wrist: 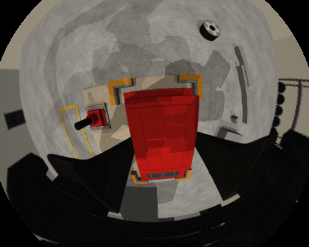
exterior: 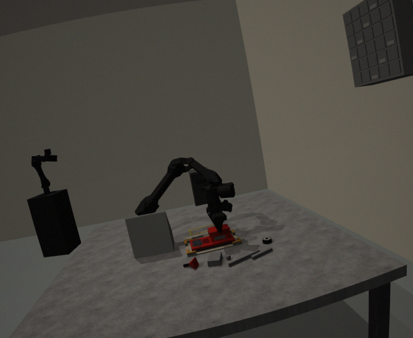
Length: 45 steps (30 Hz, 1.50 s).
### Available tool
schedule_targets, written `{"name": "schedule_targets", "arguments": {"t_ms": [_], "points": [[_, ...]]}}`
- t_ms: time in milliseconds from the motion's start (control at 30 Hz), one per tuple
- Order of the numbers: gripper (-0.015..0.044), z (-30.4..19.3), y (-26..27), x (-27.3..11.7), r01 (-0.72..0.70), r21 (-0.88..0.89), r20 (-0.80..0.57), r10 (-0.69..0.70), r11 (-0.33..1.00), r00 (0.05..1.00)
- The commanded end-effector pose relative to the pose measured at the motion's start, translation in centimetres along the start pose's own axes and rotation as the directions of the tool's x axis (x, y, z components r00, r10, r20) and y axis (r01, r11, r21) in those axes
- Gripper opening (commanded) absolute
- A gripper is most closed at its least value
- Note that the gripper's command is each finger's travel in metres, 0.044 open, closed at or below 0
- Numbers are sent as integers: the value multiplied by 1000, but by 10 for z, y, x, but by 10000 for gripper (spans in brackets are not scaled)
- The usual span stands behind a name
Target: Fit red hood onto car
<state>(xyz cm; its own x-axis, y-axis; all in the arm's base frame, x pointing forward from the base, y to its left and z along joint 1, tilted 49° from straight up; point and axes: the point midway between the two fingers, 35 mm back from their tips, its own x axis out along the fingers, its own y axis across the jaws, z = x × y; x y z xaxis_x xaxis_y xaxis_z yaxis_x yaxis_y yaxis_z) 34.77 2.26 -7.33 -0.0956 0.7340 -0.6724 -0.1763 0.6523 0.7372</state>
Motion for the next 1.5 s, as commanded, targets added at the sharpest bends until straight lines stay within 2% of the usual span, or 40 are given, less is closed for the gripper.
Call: {"name": "schedule_targets", "arguments": {"t_ms": [0,1467], "points": [[0,0,0,1,-4,4,2,4,1000,1000],[0,0,0,21,-5,4,2,5,1000,1000]]}}
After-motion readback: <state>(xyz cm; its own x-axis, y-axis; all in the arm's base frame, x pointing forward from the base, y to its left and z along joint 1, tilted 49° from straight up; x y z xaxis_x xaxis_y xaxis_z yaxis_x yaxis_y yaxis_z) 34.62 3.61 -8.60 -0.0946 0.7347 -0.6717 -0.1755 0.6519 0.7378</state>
